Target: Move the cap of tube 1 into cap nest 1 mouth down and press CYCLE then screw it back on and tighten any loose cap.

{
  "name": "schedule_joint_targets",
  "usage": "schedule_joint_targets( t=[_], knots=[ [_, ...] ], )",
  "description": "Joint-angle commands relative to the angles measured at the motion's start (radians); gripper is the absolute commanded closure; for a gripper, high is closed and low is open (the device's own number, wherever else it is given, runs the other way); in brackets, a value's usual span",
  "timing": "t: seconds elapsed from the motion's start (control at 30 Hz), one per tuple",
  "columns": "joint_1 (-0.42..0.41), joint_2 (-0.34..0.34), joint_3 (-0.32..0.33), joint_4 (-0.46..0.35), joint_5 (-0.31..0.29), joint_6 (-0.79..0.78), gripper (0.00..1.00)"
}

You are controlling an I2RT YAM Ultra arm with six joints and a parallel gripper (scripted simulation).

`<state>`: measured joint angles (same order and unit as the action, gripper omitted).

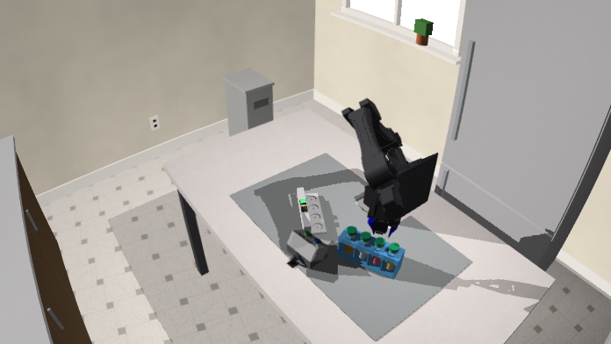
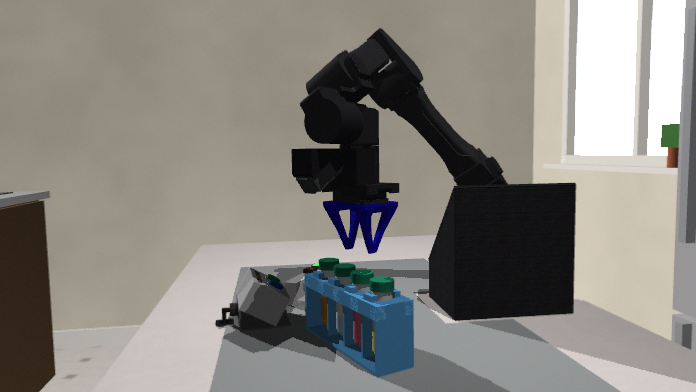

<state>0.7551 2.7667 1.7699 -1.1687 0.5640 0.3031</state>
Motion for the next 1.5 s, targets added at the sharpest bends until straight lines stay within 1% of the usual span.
schedule_joint_targets(
  t=[0.0, 0.1, 0.13, 0.17, 0.57, 0.97, 1.47],
  knots=[
    [-0.005, -0.028, -0.012, -0.01, 0.008, -0.094, 0.51],
    [-0.051, -0.091, -0.061, 0.001, 0.034, -0.389, 0.51],
    [-0.066, -0.11, -0.074, 0.003, 0.042, -0.455, 0.51],
    [-0.081, -0.13, -0.087, 0.005, 0.05, -0.471, 0.51],
    [-0.085, -0.135, -0.09, 0.006, 0.052, -0.475, 0.51],
    [-0.137, -0.117, -0.18, 0.147, 0.079, -0.531, 0.51],
    [-0.141, -0.115, -0.186, 0.156, 0.081, -0.535, 0.51]
  ],
)
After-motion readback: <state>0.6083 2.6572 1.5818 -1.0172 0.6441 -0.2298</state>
